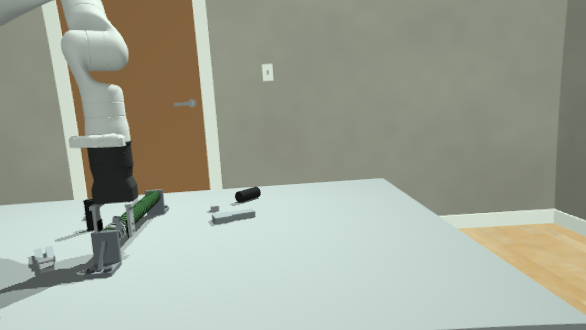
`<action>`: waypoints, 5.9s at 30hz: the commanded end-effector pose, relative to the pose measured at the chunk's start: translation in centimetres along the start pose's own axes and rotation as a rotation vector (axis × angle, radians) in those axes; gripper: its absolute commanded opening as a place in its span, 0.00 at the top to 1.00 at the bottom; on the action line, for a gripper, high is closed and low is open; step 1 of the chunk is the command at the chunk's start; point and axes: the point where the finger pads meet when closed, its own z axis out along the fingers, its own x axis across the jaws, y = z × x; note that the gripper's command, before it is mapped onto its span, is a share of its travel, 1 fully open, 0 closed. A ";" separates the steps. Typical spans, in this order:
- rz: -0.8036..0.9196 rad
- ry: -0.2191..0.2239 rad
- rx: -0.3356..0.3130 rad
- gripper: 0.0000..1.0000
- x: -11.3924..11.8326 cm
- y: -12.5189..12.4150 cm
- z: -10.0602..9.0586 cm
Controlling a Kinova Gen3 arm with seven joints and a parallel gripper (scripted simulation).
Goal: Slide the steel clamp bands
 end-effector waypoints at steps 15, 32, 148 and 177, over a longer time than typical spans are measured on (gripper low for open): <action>0.001 0.000 0.001 0.25 0.0 -0.1 0.0; 0.001 0.000 0.001 0.25 0.0 -0.1 0.0; 0.001 0.000 0.001 0.25 0.0 10.9 -0.1; 0.001 0.000 0.001 0.00 0.0 10.9 -0.1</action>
